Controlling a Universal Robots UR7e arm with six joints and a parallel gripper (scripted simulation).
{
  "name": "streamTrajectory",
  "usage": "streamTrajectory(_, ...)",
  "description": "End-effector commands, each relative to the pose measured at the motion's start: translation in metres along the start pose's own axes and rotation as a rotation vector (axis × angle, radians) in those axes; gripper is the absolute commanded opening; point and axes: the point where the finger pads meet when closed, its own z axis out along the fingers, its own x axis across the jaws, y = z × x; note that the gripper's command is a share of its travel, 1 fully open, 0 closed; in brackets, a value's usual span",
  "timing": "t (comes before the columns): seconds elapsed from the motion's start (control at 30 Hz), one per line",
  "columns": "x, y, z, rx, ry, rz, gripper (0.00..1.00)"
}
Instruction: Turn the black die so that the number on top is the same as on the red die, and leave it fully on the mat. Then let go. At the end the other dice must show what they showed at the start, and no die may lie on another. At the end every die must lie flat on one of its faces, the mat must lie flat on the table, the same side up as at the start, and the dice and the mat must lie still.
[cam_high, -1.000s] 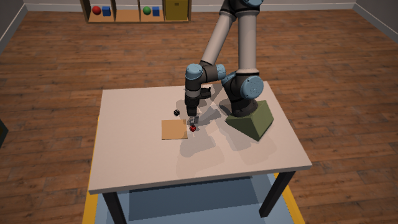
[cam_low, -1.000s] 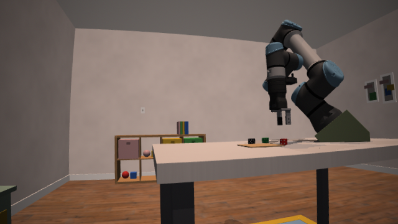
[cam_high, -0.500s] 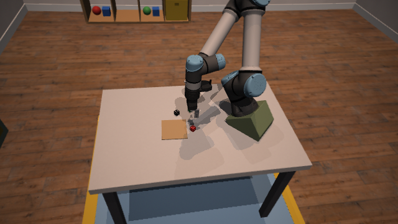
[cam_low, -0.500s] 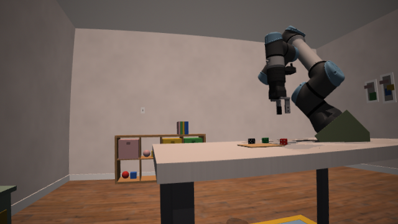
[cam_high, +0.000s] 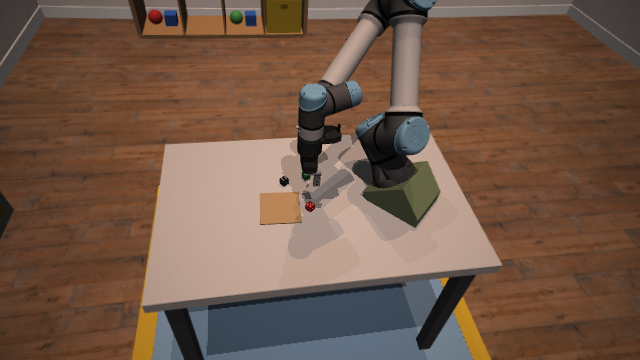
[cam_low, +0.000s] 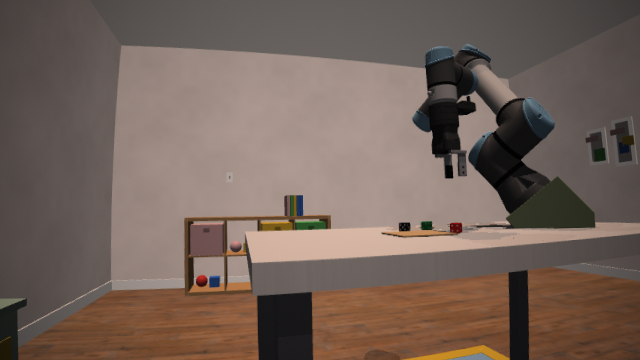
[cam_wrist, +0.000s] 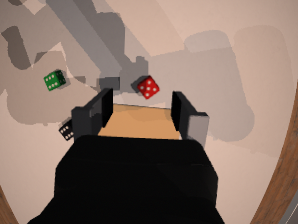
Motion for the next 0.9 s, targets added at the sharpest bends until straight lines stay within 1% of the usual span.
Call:
streamTrajectory(0.0, 0.000, 0.000, 0.000, 0.000, 0.000, 0.000, 1.00)
streamTrajectory(0.3, -0.001, 0.002, 0.000, 0.002, 0.001, 0.015, 1.00)
streamTrajectory(0.5, -0.011, 0.012, 0.002, 0.014, 0.007, 0.117, 1.00)
streamTrajectory(0.57, -0.011, 0.012, 0.002, 0.014, 0.007, 0.117, 1.00)
streamTrajectory(0.7, -0.025, 0.026, 0.004, 0.026, 0.013, 0.245, 1.00)
streamTrajectory(0.87, -0.050, 0.046, 0.007, 0.033, 0.017, 0.443, 1.00)
